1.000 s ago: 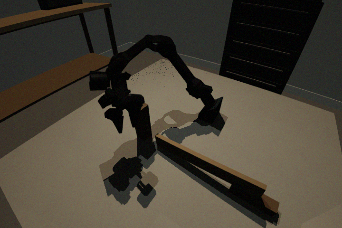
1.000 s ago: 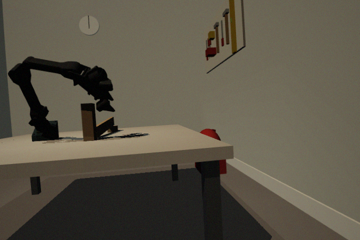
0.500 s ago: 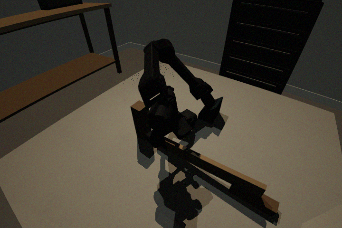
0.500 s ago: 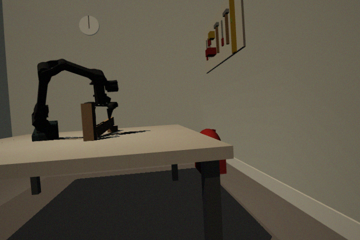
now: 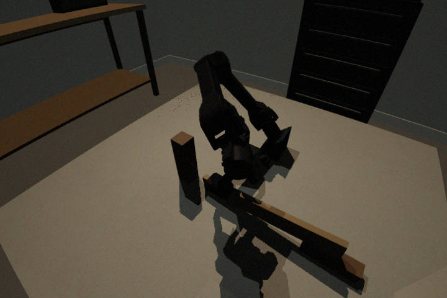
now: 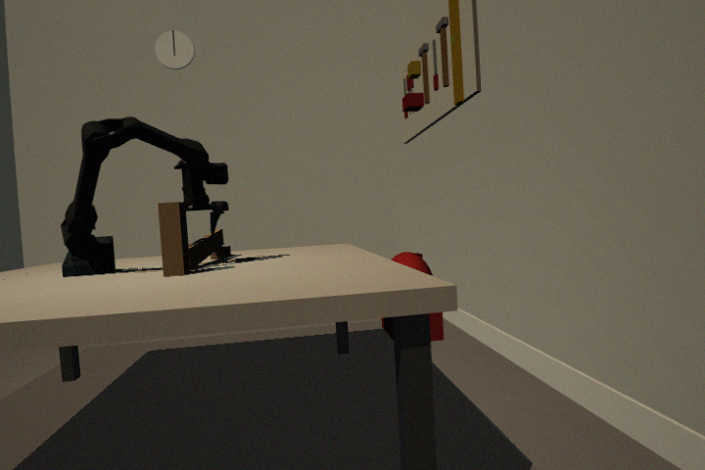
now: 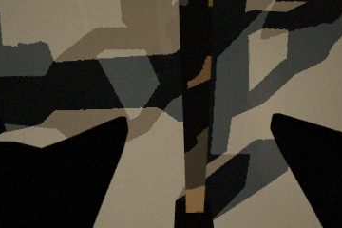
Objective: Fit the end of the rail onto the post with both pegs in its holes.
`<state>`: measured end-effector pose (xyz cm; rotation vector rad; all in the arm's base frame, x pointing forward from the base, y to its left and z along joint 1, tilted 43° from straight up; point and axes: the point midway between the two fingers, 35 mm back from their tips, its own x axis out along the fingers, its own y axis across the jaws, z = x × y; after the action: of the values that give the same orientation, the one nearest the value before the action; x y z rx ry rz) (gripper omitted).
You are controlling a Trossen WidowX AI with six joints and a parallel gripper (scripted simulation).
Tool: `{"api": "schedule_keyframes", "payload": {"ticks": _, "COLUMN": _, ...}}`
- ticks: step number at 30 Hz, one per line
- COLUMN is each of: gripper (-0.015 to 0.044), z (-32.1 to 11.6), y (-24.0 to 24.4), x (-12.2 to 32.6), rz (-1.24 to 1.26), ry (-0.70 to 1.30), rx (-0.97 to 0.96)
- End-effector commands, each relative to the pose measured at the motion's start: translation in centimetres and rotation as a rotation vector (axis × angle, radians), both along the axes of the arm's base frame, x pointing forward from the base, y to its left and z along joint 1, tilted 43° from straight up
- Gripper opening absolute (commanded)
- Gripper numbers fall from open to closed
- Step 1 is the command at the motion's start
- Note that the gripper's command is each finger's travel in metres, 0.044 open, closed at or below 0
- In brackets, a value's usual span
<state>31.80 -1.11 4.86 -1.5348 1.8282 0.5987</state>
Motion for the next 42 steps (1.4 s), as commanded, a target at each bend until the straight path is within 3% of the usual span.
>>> {"api": "schedule_keyframes", "payload": {"ticks": 1, "gripper": 0.0440, "z": -0.4, "y": -0.4, "x": 0.0, "rz": 0.006, "ry": 0.005, "rx": -0.005}}
{"api": "schedule_keyframes", "payload": {"ticks": 39, "gripper": 0.0440, "z": -4.7, "y": -4.5, "x": -0.6, "rz": 0.007, "ry": 0.007, "rx": -0.009}}
{"api": "schedule_keyframes", "payload": {"ticks": 42, "gripper": 0.0361, "z": -4.7, "y": -4.5, "x": -0.6, "rz": 0.007, "ry": 0.007, "rx": -0.009}}
